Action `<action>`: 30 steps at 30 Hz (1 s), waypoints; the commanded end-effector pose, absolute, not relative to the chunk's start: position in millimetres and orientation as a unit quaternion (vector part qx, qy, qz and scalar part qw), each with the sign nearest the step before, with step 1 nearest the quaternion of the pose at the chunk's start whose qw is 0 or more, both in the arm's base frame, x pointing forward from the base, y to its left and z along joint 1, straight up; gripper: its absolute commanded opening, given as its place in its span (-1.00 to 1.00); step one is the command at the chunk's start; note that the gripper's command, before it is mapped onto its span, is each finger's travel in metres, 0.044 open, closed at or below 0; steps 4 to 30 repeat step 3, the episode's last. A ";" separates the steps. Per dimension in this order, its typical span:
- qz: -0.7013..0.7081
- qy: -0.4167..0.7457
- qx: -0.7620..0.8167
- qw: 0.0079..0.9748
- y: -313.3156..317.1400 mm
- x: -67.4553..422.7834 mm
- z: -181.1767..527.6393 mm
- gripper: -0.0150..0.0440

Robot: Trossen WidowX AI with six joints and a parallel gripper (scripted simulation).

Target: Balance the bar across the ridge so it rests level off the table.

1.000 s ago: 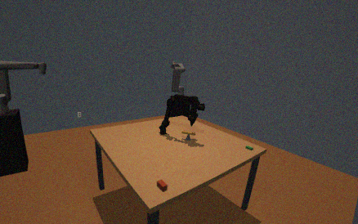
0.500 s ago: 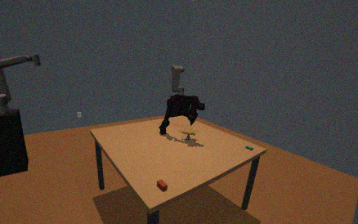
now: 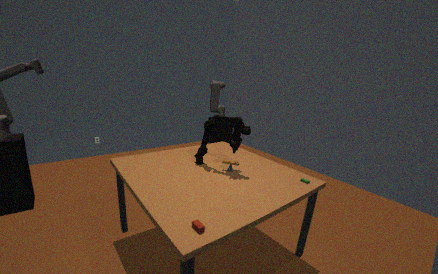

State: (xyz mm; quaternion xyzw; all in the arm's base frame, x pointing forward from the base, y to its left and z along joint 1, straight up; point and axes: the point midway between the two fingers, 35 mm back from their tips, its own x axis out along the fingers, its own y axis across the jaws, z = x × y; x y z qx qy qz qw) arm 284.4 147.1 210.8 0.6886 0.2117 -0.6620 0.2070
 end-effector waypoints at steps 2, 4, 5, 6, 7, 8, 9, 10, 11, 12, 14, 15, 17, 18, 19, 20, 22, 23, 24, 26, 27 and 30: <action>-0.663 0.211 0.688 0.207 147.0 284.3 210.5 1.00; -0.663 0.211 0.688 0.207 147.0 284.3 210.5 1.00; -0.663 0.211 0.688 0.207 147.0 284.3 210.5 1.00; -0.663 0.211 0.688 0.207 147.0 284.3 210.5 1.00; -0.663 0.211 0.688 0.207 147.0 284.3 210.5 1.00; -0.663 0.211 0.688 0.207 147.0 284.3 210.5 1.00; -0.663 0.211 0.688 0.207 147.0 284.3 210.5 1.00; -0.663 0.211 0.688 0.207 147.0 284.3 210.5 1.00; -0.663 0.211 0.688 0.207 147.0 284.3 210.5 1.00; -0.663 0.211 0.688 0.207 147.0 284.3 210.5 1.00; -0.663 0.211 0.688 0.207 147.0 284.3 210.5 1.00; -0.663 0.211 0.688 0.207 147.0 284.3 210.5 1.00; -0.663 0.211 0.688 0.207 147.0 284.3 210.5 1.00; -0.663 0.211 0.688 0.207 147.0 284.3 210.5 1.00; -0.663 0.211 0.688 0.207 147.0 284.3 210.5 1.00; -0.663 0.211 0.688 0.207 147.0 284.3 210.5 1.00; -0.663 0.211 0.688 0.207 147.0 284.3 210.5 1.00; -0.663 0.211 0.688 0.207 147.0 284.3 210.5 1.00; -0.663 0.211 0.688 0.207 147.0 284.3 210.5 1.00; -0.663 0.211 0.688 0.207 147.0 284.3 210.5 1.00; -0.663 0.211 0.688 0.207 147.0 284.3 210.5 1.00; -0.663 0.211 0.688 0.207 147.0 284.3 210.5 1.00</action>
